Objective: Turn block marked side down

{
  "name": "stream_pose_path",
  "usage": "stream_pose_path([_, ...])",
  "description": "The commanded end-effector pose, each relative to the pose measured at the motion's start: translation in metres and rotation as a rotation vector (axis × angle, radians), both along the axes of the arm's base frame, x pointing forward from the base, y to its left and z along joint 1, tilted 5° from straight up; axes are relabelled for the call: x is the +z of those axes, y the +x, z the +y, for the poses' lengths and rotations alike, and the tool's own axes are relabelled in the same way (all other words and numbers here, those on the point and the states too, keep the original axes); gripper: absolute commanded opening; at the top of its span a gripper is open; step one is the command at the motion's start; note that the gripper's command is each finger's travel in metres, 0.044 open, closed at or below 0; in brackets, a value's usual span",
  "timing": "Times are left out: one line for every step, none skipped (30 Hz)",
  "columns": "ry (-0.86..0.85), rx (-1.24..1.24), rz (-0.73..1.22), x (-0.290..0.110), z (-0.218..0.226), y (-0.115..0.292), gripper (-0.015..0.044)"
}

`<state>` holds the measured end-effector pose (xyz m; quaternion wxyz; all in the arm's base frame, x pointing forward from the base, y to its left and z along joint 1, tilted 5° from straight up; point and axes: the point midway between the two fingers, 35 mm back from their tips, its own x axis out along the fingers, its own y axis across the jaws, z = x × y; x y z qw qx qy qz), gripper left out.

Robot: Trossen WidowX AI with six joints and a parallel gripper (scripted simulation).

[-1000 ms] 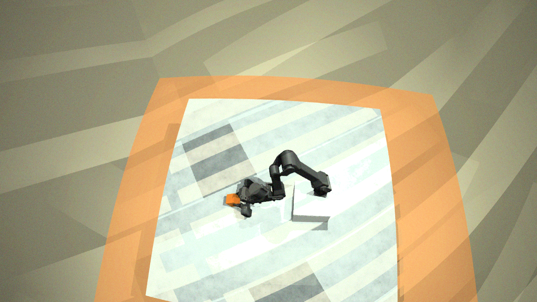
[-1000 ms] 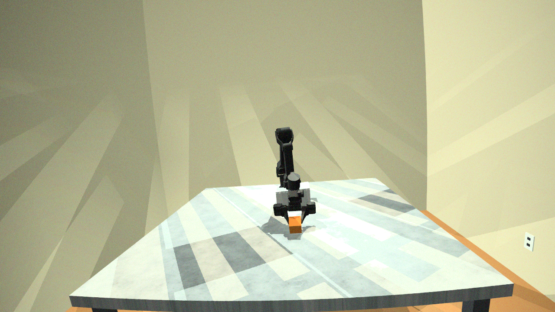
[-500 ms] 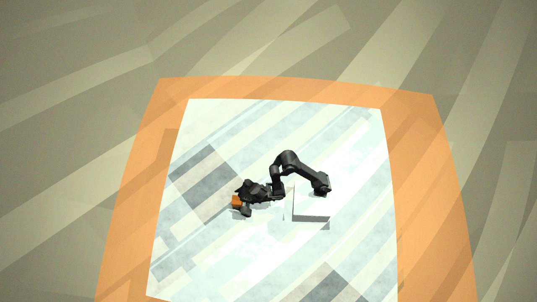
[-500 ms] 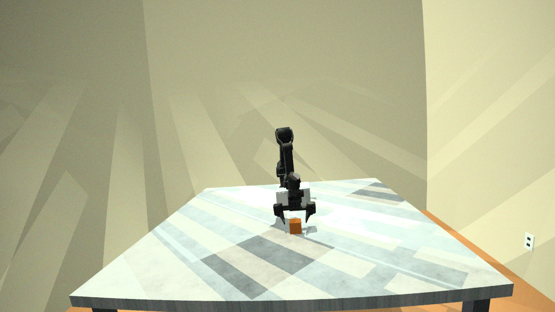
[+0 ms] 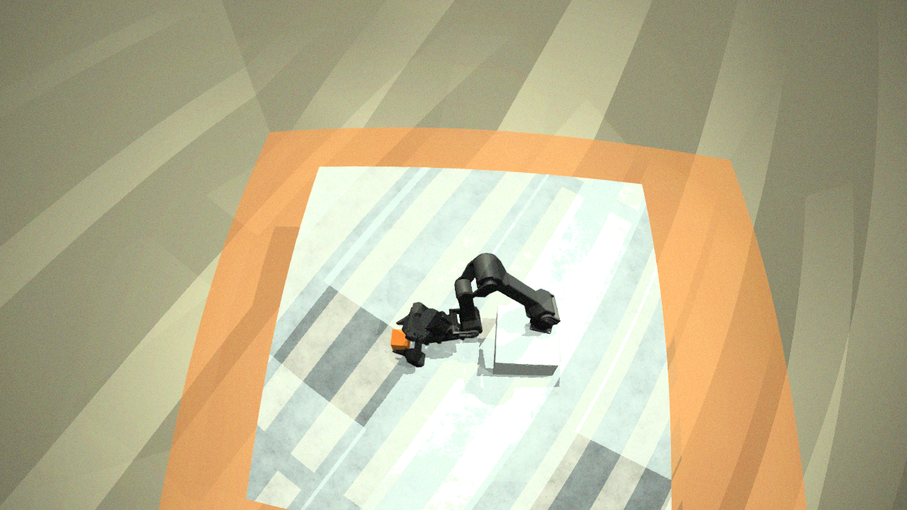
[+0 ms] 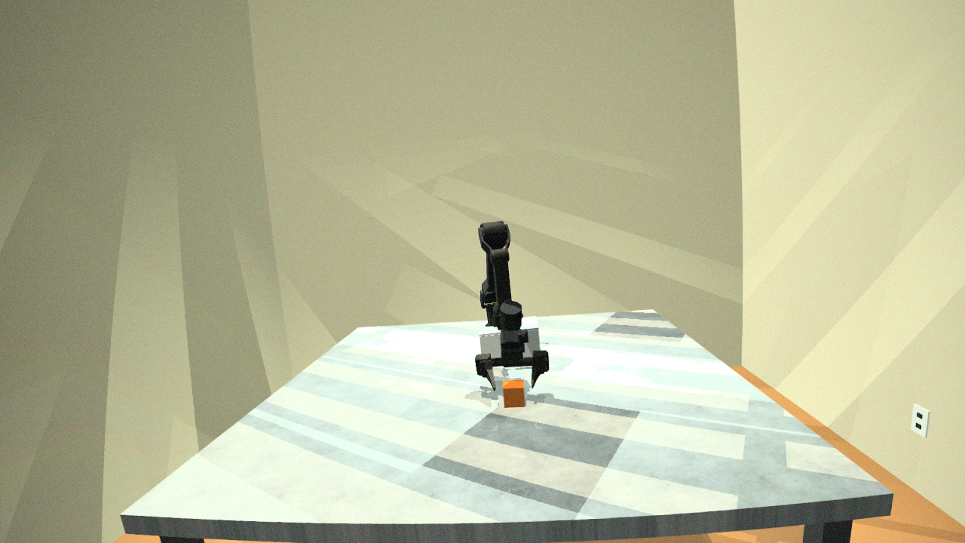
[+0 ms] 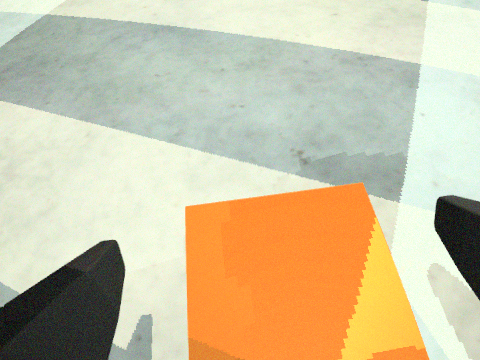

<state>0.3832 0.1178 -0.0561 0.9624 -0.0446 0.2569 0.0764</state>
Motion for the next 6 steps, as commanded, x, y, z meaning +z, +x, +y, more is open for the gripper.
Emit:
stream_pose_path([-0.007, 0.0, 0.001, -0.0006, -0.0006, -0.0003, 0.044])
stream_pose_path([-0.007, 0.0, 0.001, -0.0006, -0.0006, -0.0003, 0.044])
stream_pose_path([-0.007, 0.0, 0.001, -0.0006, -0.0006, -0.0003, 0.044])
stream_pose_path([-0.007, 0.0, 0.001, -0.0006, -0.0006, -0.0003, 0.044])
stream_pose_path([-0.007, 0.0, 0.001, -0.0006, -0.0006, -0.0003, 0.044])
stream_pose_path([-0.007, 0.0, 0.001, -0.0006, -0.0006, -0.0003, 0.044])
